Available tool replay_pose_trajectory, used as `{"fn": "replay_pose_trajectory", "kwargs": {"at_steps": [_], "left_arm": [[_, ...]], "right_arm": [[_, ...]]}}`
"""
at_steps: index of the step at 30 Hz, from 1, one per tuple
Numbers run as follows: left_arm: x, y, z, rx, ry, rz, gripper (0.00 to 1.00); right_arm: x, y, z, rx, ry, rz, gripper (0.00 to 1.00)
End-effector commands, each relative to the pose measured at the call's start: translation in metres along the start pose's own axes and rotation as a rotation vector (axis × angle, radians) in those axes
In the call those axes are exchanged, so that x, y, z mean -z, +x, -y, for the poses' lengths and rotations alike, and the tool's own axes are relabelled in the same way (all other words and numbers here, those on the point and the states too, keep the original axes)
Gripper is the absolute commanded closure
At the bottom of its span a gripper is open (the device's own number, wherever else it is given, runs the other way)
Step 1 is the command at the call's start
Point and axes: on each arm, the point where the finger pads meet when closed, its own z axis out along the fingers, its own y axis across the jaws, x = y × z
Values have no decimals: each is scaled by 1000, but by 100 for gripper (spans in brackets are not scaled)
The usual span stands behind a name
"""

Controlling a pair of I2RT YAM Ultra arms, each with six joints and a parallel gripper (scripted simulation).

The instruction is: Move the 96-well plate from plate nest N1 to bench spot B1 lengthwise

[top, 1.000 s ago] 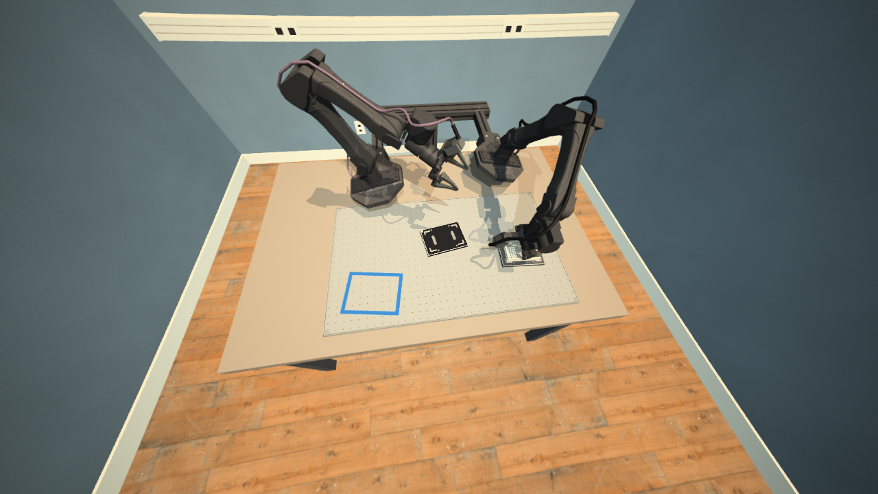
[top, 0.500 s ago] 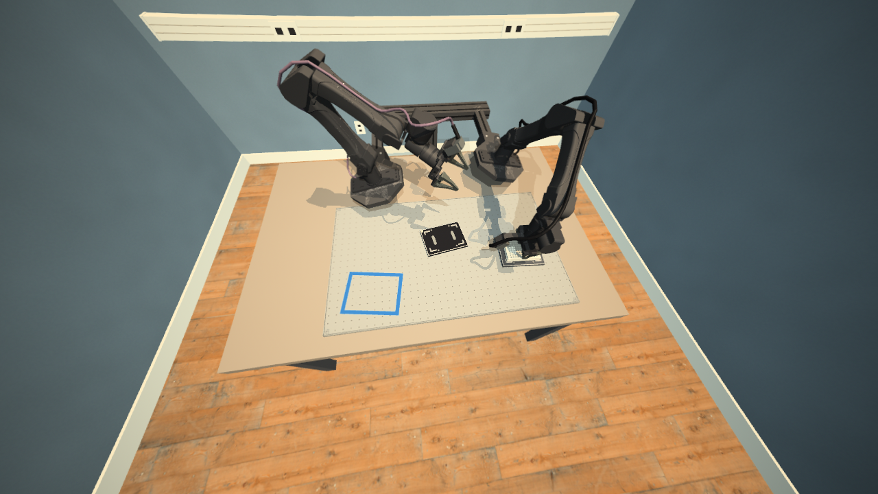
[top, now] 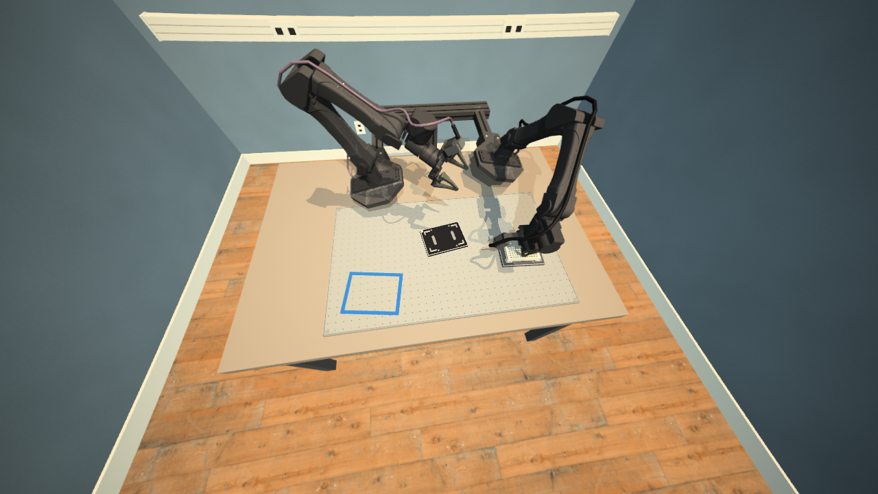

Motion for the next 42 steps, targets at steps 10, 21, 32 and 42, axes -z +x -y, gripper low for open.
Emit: {"fn": "replay_pose_trajectory", "kwargs": {"at_steps": [10,21,32,42], "left_arm": [[-4,0,-1,-1,-7,2,61],[-4,0,-1,-1,-7,2,75],[-4,0,-1,-1,-7,2,89],[-4,0,-1,-1,-7,2,100]], "right_arm": [[3,-3,0,-5,5,10,0],[3,-3,0,-5,5,10,0],[3,-3,0,-5,5,10,0],[3,-3,0,-5,5,10,0]]}}
